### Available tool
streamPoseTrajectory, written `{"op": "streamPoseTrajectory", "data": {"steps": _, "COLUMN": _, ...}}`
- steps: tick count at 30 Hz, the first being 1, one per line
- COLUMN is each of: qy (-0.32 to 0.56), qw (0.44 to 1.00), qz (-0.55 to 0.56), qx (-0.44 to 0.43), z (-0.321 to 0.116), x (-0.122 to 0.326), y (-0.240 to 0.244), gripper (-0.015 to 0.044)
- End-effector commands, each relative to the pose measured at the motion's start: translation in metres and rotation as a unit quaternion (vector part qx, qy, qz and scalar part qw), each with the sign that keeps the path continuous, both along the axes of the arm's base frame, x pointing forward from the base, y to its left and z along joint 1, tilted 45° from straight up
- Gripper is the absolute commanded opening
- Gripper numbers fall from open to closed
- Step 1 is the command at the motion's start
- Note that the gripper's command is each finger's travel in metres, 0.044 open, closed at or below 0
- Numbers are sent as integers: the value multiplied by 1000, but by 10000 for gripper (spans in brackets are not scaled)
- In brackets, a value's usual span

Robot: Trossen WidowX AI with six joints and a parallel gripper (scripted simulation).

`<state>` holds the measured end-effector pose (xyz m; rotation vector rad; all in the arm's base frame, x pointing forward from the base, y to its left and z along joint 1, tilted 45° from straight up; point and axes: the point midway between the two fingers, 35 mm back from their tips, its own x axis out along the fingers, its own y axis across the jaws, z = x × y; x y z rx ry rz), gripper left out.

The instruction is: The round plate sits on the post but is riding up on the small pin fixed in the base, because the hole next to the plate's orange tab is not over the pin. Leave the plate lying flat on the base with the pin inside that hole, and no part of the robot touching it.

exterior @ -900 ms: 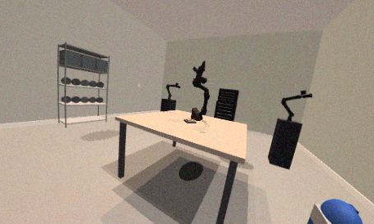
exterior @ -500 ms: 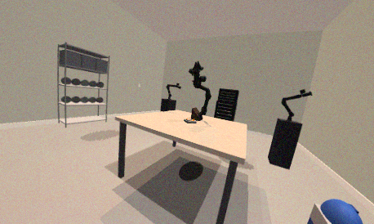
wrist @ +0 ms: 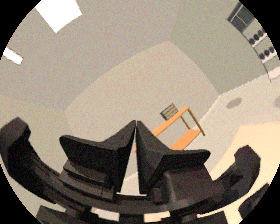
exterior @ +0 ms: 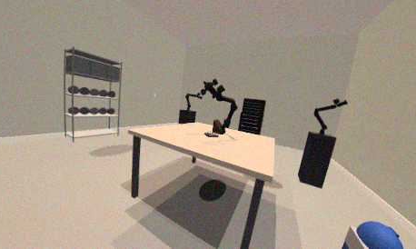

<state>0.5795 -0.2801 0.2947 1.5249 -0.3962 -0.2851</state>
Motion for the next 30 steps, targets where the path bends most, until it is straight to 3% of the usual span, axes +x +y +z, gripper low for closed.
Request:
{"op": "streamPoseTrajectory", "data": {"steps": 1, "qy": 184, "qw": 978, "qz": 65, "qx": -70, "z": -75, "x": -6, "y": 30, "gripper": 0}}
{"op": "streamPoseTrajectory", "data": {"steps": 7, "qy": 307, "qw": 933, "qz": 140, "qx": -127, "z": -127, "x": -26, "y": 58, "gripper": 0}}
{"op": "streamPoseTrajectory", "data": {"steps": 16, "qy": 456, "qw": 802, "qz": 323, "qx": -213, "z": -203, "x": -91, "y": 117, "gripper": 0}}
{"op": "streamPoseTrajectory", "data": {"steps": 24, "qy": 495, "qw": 675, "qz": 487, "qx": -247, "z": -246, "x": -161, "y": 172, "gripper": 0}}
{"op": "streamPoseTrajectory", "data": {"steps": 30, "qy": 478, "qw": 582, "qz": 607, "qx": -254, "z": -260, "x": -220, "y": 214, "gripper": 0}}
